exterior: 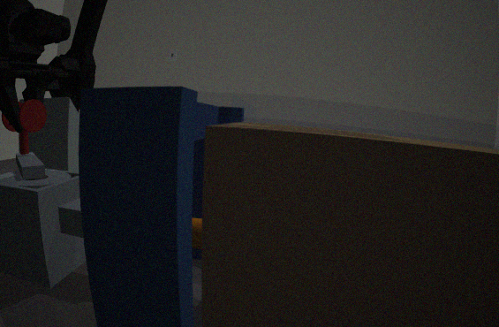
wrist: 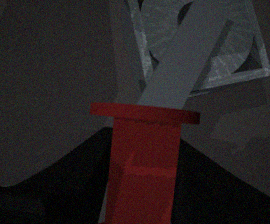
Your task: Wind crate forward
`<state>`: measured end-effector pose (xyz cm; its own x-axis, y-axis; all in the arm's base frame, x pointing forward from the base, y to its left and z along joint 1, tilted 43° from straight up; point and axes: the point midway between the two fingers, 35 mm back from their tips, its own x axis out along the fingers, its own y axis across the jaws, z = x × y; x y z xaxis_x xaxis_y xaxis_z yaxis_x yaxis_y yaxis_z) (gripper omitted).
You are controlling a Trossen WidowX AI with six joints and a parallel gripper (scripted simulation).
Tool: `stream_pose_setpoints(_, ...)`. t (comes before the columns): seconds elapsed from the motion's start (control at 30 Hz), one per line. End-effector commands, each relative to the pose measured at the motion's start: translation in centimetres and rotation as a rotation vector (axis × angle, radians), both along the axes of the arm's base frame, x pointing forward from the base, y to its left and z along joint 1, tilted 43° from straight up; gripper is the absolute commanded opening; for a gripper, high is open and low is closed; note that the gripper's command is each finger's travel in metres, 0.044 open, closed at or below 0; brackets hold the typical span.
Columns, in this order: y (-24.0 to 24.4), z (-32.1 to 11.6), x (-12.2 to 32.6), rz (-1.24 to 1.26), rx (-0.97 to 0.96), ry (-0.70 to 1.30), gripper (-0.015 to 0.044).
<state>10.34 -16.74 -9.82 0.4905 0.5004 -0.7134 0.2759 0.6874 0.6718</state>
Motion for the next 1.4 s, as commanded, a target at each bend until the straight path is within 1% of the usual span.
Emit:
stream_pose_setpoints(0.0,-0.9,-1.0,-0.9,0.006,-0.024,0.026,0.0000)
stream_pose_setpoints(1.37,-4.2,-3.9,-2.1,0.006,-0.028,0.028,0.0000)
